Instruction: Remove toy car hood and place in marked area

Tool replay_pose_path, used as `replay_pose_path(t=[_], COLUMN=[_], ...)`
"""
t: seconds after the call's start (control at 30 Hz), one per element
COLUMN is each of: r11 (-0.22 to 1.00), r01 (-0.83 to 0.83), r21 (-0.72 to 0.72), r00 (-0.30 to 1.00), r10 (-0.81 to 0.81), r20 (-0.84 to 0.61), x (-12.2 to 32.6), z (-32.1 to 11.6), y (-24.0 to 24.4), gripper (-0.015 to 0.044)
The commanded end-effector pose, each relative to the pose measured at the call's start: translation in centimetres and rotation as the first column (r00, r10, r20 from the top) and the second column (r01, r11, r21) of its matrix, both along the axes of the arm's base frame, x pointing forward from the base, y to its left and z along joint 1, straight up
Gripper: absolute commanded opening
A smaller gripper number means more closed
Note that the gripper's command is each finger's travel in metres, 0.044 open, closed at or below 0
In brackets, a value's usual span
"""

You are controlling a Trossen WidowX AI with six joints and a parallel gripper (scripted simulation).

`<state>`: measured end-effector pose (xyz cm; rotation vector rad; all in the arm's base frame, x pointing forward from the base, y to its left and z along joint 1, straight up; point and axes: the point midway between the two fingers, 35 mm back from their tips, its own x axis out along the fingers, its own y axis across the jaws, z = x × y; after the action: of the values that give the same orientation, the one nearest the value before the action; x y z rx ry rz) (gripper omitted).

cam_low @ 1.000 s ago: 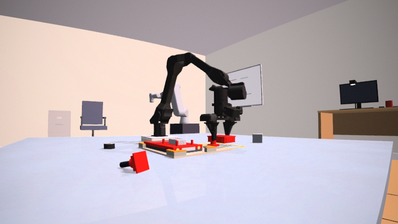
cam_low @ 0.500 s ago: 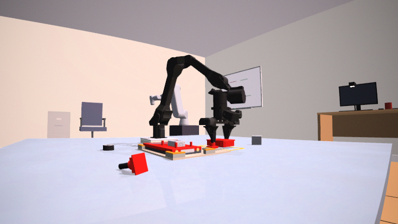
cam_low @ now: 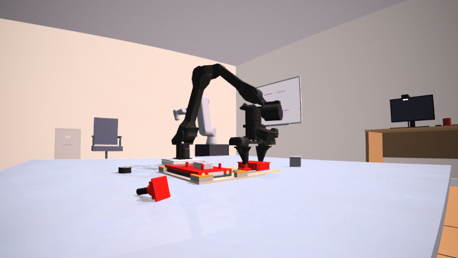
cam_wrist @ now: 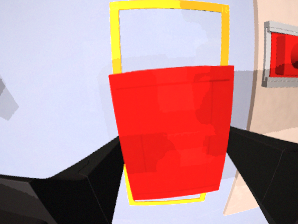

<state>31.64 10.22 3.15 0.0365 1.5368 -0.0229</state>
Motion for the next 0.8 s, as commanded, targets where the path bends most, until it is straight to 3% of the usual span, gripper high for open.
replay_pose_path(t=[0.0,0.33,0.6,0.77], r11=[1.000,1.000,1.000,1.000], r01=[0.000,0.000,0.000,0.000], r21=[0.000,0.000,-0.005,-0.005], r00=[1.000,1.000,1.000,1.000], r10=[0.000,0.000,0.000,0.000], r20=[0.000,0.000,-0.002,-0.002], x=[0.0,0.1,-0.2,-0.2], z=[0.0,0.6,7.1,7.3], y=[0.0,0.0,0.0,0.0], gripper=[0.0184,0.0440,0.0440,0.0440])
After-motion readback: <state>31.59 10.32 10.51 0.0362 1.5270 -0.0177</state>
